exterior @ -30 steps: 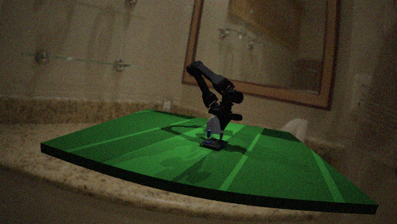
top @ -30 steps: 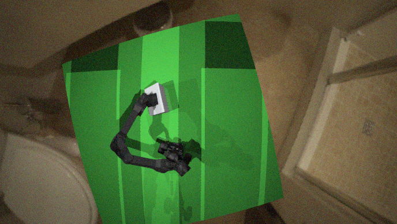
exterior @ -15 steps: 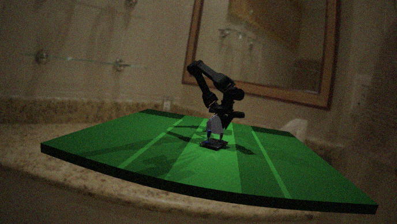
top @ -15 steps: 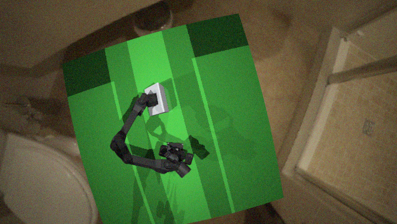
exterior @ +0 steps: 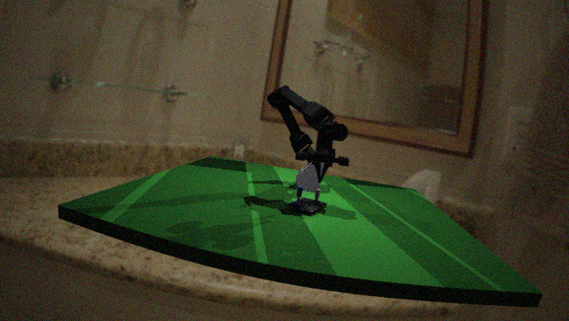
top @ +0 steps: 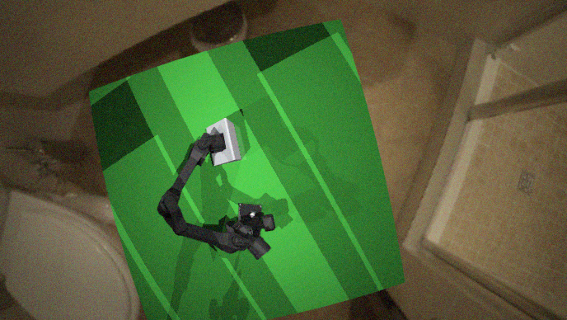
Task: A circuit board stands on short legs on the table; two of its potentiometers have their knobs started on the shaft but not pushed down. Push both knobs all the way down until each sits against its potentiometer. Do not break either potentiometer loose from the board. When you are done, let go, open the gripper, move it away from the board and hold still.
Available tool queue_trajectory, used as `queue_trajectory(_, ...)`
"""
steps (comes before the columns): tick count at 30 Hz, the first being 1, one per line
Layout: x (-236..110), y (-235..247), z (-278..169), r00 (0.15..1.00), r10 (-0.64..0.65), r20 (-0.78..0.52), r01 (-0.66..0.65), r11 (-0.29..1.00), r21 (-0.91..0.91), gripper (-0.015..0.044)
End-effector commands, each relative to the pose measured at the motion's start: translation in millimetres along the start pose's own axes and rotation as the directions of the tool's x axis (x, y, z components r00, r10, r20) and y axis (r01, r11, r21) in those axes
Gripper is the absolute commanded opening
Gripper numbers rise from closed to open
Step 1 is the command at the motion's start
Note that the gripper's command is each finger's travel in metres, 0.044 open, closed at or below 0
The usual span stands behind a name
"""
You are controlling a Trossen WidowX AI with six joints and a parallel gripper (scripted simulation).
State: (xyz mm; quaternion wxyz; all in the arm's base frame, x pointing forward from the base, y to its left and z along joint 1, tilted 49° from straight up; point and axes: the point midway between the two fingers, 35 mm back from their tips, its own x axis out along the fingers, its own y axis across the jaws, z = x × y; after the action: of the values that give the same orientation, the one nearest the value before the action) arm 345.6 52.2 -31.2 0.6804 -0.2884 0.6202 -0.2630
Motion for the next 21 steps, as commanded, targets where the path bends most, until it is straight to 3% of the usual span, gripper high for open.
queue_trajectory(1, -2, -3, 5, 1.0, -0.004, 0.0, 0.004, 0.99, -0.144, 0.0)
queue_trajectory(11, -7, -10, 14, 1.0, -0.009, -0.004, 0.006, 0.882, -0.472, 0.0)
queue_trajectory(21, -11, -17, 23, 1.0, -0.015, -0.008, 0.004, 0.668, -0.744, 0.0)
